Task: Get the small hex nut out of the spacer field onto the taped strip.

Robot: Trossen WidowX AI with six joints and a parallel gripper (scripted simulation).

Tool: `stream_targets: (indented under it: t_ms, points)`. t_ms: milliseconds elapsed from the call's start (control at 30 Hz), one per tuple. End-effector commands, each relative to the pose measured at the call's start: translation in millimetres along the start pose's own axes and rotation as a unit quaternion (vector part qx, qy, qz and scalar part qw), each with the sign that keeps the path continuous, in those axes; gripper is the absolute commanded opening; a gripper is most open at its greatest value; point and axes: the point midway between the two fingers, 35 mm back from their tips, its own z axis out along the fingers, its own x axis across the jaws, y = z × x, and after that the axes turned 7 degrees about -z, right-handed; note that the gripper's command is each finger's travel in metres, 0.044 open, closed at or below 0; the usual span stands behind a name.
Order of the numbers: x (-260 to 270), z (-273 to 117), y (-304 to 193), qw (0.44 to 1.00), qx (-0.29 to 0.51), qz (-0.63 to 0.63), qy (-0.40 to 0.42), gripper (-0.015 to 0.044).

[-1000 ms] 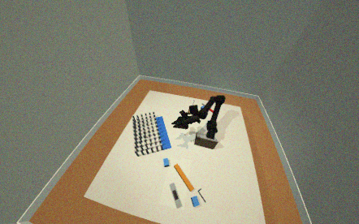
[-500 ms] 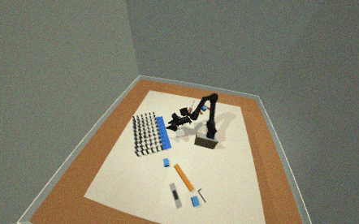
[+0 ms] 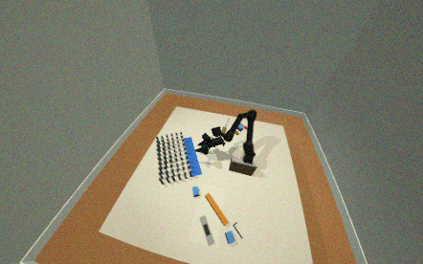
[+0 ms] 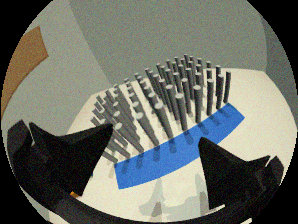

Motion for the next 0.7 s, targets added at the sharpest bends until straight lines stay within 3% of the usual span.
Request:
stream_targets:
  t_ms: [0,467,667]
  points:
    - [0,0,1,1.0,-0.002,-0.002,0.0,0.044]
    - [-2,1,1,1.0,0.001,-0.008,-0.004,0.044]
    - [-74,-4,1,0.969,0.11,-0.197,-0.104,0.044]
